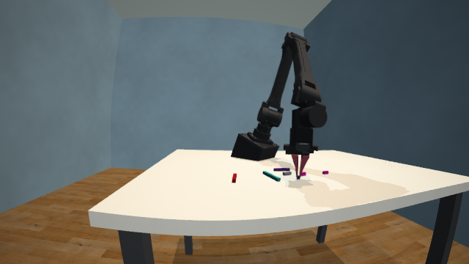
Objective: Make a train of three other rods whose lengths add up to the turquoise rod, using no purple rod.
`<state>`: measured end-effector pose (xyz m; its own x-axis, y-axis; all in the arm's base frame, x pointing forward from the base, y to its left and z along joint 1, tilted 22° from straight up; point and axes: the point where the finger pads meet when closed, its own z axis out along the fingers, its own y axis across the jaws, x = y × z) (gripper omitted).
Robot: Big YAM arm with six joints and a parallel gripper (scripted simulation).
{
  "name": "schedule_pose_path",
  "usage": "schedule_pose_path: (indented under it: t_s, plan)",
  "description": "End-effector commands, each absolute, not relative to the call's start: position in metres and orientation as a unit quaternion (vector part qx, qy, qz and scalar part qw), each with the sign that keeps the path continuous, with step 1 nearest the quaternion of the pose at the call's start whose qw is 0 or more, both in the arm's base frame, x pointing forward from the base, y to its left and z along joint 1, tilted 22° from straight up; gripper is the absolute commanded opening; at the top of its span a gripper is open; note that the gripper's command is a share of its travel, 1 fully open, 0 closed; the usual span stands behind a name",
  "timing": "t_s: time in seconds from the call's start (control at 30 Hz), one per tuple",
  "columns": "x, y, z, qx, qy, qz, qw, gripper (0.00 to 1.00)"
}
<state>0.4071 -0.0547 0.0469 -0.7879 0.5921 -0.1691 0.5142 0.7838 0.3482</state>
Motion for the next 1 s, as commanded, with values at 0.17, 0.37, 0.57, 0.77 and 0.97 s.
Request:
schedule_pose_path:
  t_s: [0.17, 0.37, 0.57, 0.77, 0.97]
  plan:
    - [0.406, -0.067, 0.086, 0.295, 0.932, 0.142, 0.156, 0.04]
    - [0.395, -0.077, 0.136, 0.293, 0.931, 0.142, 0.164, 0.04]
    - [0.386, -0.083, 0.153, 0.295, 0.933, 0.141, 0.153, 0.04]
    - [0.369, -0.07, 0.132, 0.291, 0.938, 0.142, 0.124, 0.04]
    - [0.37, -0.072, 0.135, 0.292, 0.937, 0.142, 0.13, 0.04]
